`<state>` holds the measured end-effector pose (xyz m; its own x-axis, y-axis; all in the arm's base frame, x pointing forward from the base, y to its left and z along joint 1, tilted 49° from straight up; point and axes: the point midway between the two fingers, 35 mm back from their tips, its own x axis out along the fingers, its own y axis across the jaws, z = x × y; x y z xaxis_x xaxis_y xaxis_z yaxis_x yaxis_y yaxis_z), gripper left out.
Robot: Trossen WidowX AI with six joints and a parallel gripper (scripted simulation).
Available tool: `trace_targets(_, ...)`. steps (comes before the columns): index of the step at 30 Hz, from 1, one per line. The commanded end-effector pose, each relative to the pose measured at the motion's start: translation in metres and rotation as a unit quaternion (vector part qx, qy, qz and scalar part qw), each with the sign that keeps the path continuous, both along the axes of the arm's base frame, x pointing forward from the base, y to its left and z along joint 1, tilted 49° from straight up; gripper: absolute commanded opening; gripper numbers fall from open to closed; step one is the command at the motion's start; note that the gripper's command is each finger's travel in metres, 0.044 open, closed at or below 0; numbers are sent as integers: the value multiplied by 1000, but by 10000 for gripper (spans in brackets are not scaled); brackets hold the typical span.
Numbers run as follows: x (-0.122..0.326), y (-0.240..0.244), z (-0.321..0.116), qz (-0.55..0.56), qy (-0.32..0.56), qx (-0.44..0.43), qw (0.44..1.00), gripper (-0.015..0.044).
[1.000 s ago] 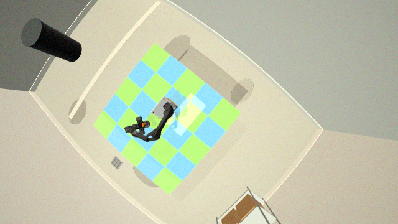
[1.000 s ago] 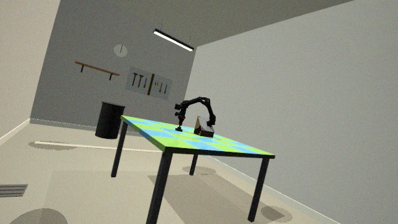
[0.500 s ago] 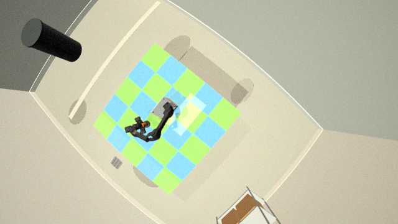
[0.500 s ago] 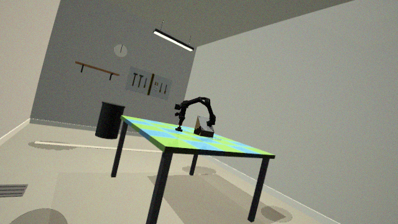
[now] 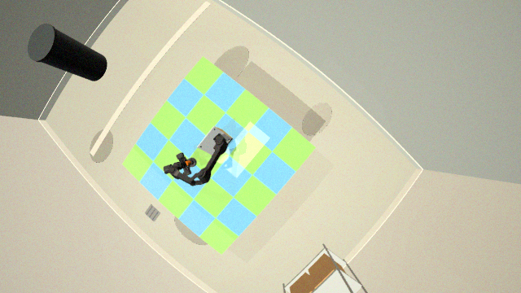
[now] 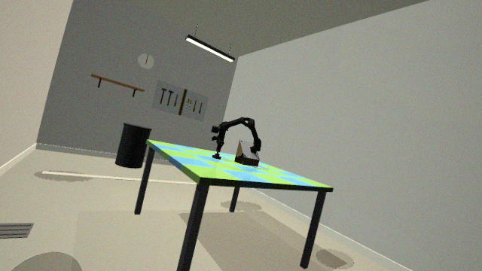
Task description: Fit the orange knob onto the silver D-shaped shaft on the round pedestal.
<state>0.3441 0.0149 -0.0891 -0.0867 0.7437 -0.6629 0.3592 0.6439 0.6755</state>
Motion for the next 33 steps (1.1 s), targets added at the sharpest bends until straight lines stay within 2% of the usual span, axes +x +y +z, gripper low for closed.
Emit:
trace_targets(1, 1, 1, 0, 1, -3, 3, 1000, 0)
trace_targets(13, 1, -3, 3, 4, -6, 3, 1000, 0)
trace_targets(20, 1, -2, 1, 70, -81, 11, 994, 0)
trace_targets(33, 0, 1, 1, 70, -81, 11, 994, 0)
